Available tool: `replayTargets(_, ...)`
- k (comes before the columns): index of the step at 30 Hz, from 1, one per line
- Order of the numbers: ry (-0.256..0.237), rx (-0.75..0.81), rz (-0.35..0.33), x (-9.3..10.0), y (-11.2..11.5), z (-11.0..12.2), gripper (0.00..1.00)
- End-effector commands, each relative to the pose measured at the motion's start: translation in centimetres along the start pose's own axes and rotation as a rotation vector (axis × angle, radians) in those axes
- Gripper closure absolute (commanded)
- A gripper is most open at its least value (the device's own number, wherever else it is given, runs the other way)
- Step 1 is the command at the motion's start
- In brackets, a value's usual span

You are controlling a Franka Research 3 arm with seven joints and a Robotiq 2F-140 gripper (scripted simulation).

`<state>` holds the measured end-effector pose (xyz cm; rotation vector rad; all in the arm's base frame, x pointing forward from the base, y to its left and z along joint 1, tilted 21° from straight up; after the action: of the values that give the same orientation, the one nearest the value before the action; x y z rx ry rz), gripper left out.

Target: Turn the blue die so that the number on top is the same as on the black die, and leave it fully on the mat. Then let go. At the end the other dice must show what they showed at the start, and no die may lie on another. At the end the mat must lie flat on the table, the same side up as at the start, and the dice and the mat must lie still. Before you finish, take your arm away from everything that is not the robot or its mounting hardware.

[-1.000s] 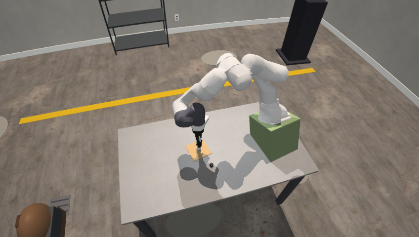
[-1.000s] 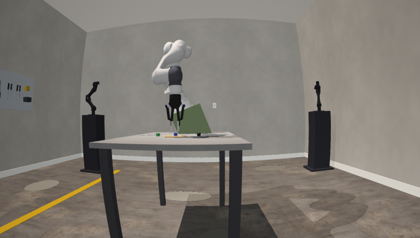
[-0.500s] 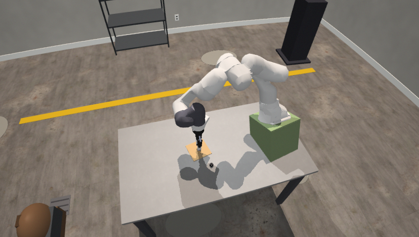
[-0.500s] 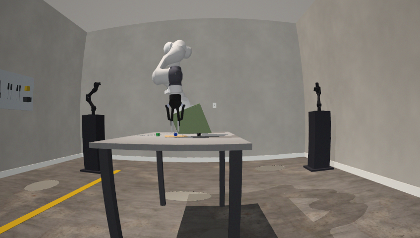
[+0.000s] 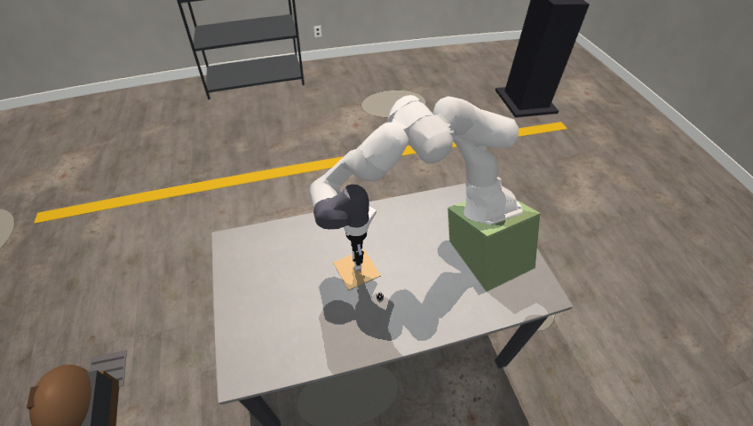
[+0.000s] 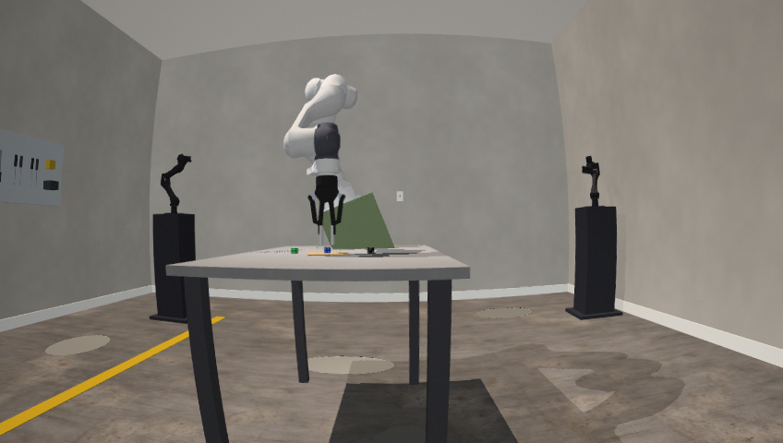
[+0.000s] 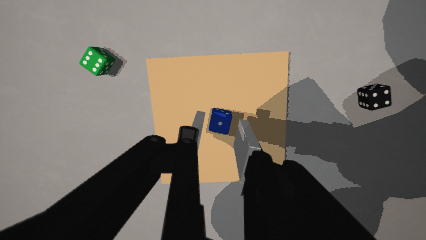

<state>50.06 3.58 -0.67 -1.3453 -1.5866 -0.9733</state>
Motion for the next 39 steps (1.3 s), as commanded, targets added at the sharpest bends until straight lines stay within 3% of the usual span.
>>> replayTargets(1, 0.003, -0.003, -0.001, 0.0, 0.0, 0.2, 0.79)
replayTargets(21, 0.003, -0.003, -0.001, -0.2, 0.0, 0.2, 0.79)
replayTargets(39, 0.003, -0.003, -0.001, -2.1, 0.0, 0.2, 0.79)
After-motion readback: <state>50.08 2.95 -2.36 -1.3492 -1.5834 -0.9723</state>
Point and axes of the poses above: the point where the finger pads meet when closed, its own x axis back along the fingers, its own z axis across the jaws, y = z × x, the point moved 9 cm from there along x, back along the fingers, and after that the axes turned 4 degrees about x, right-handed, at the moved point
